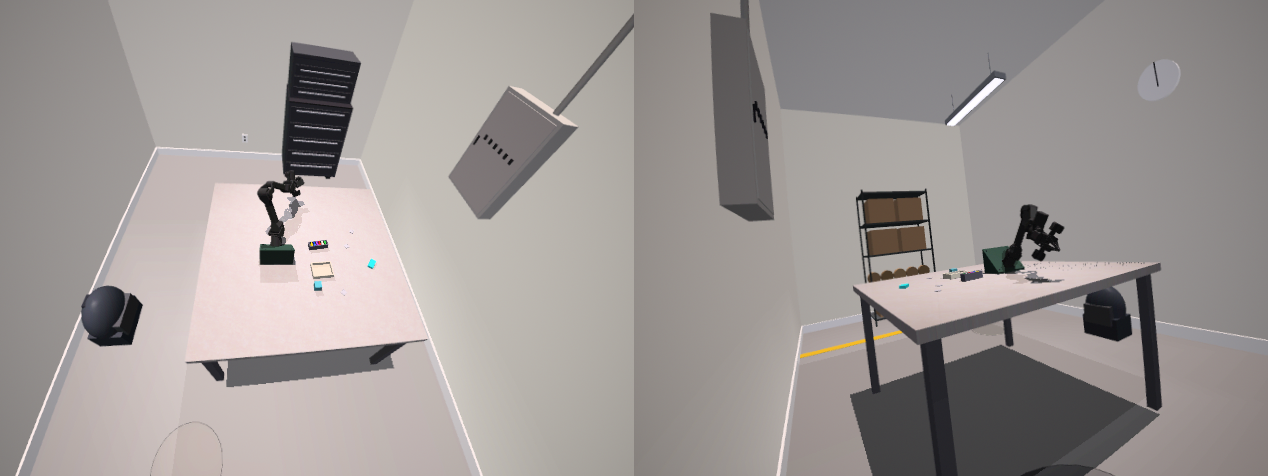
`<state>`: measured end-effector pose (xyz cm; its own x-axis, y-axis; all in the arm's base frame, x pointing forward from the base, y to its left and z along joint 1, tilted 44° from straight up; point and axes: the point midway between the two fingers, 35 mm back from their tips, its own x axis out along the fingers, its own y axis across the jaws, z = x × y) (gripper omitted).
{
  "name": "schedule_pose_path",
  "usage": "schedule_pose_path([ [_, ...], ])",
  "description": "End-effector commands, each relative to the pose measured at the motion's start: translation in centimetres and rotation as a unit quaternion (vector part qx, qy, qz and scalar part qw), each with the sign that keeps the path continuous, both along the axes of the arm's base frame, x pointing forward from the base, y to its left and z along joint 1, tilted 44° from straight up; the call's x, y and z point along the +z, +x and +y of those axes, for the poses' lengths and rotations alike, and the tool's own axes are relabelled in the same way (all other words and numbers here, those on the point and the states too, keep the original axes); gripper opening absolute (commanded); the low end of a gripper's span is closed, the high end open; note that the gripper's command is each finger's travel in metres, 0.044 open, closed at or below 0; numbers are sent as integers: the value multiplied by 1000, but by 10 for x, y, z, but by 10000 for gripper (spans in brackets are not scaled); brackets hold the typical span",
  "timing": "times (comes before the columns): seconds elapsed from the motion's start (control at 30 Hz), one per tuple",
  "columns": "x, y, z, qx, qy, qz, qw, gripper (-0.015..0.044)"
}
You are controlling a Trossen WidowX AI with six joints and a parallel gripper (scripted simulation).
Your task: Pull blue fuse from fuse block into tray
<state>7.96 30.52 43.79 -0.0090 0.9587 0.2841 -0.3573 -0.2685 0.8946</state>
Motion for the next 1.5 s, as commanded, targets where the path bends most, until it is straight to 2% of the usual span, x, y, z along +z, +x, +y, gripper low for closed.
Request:
schedule_pose_path([
  [0.0,-2,2,1,-3,-4,1,1000,26],
  [0.07,-17,20,6,-23,-36,8,999,69],
  [0.33,-115,123,2,-132,-214,83,964,69],
  [0.53,-187,183,-36,-190,-325,166,911,69],
  [0.73,-255,220,-96,-224,-410,283,838,69],
  [0.97,-319,225,-177,-229,-458,450,731,69],
  [1.1,-345,226,-225,-225,-441,555,668,69],
  [1.27,-368,199,-272,-186,-410,673,587,69],
  [1.37,-373,183,-288,-165,-390,714,558,69],
  [1.47,-374,182,-289,-163,-388,717,555,69],
])
